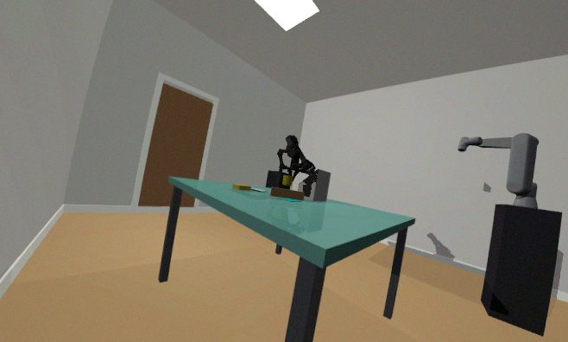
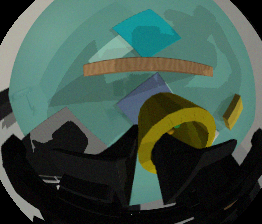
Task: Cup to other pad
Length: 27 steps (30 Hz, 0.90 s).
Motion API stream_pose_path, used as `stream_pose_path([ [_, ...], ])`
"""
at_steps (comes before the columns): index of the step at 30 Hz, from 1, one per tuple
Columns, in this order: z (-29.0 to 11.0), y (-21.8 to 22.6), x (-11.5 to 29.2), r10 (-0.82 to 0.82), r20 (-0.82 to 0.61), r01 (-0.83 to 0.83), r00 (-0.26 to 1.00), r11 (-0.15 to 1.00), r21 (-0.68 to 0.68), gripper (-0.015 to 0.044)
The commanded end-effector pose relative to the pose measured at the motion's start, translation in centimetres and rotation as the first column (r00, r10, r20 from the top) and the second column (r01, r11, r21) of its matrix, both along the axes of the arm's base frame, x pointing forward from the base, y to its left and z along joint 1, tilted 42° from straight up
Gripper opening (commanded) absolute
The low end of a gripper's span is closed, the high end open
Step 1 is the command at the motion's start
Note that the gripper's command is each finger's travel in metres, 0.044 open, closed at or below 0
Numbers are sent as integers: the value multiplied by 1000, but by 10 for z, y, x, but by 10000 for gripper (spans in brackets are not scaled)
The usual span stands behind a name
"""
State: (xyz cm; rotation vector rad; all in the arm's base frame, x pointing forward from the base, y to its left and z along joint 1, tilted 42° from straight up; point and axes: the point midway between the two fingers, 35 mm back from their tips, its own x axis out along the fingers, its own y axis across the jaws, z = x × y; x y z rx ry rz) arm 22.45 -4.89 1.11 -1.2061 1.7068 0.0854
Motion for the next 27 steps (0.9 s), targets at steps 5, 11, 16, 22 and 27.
stream_pose_path([
  [5, -7, 10, 11, -1, 8, 0, 1000, 1000, 7, 0],
  [11, -12, 16, 17, -1, 9, 1, 1000, 1000, 8, 0],
  [16, -16, 21, 23, -1, 10, 1, 1000, 1000, 8, 0],
  [22, -21, 27, 30, -1, 11, 1, 1000, 1000, 9, 0],
  [27, -25, 32, 36, -1, 11, 1, 1000, 1000, 9, 0],
])
